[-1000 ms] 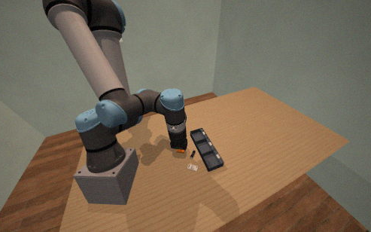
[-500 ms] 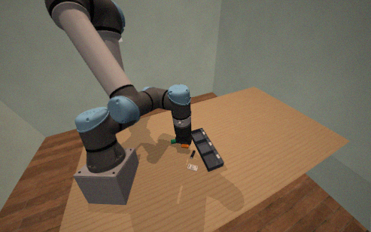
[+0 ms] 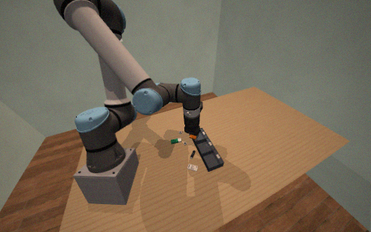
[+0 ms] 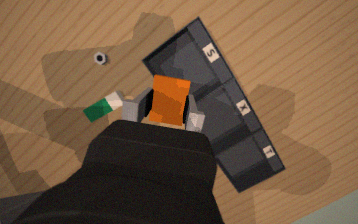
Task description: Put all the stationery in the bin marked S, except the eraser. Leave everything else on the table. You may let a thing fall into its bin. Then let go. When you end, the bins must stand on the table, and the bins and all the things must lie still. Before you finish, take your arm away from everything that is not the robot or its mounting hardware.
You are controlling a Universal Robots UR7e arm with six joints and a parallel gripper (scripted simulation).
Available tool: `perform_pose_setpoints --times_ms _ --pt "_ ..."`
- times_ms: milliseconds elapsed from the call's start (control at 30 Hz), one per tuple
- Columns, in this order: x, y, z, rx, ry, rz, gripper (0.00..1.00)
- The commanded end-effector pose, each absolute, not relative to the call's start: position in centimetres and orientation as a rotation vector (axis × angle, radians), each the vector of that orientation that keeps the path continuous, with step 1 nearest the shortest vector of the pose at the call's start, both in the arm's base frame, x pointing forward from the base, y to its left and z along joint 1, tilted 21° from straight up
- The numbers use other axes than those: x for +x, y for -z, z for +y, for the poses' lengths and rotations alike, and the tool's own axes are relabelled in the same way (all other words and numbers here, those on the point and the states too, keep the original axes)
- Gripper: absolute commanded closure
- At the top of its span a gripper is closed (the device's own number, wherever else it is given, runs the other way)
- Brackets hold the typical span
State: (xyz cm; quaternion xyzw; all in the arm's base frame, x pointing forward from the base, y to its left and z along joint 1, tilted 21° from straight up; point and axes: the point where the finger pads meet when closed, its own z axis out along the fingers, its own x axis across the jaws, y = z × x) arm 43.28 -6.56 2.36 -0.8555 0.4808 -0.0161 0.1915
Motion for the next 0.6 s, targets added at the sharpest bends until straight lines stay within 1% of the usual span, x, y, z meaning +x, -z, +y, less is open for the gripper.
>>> perform_pose_setpoints --times_ms 0,567 --pt "46.36 -3.05 -5.95 -2.296 0.004 1.539 0.3" --pt "46.58 -3.11 -5.91 -1.873 -0.125 2.045 0.3"
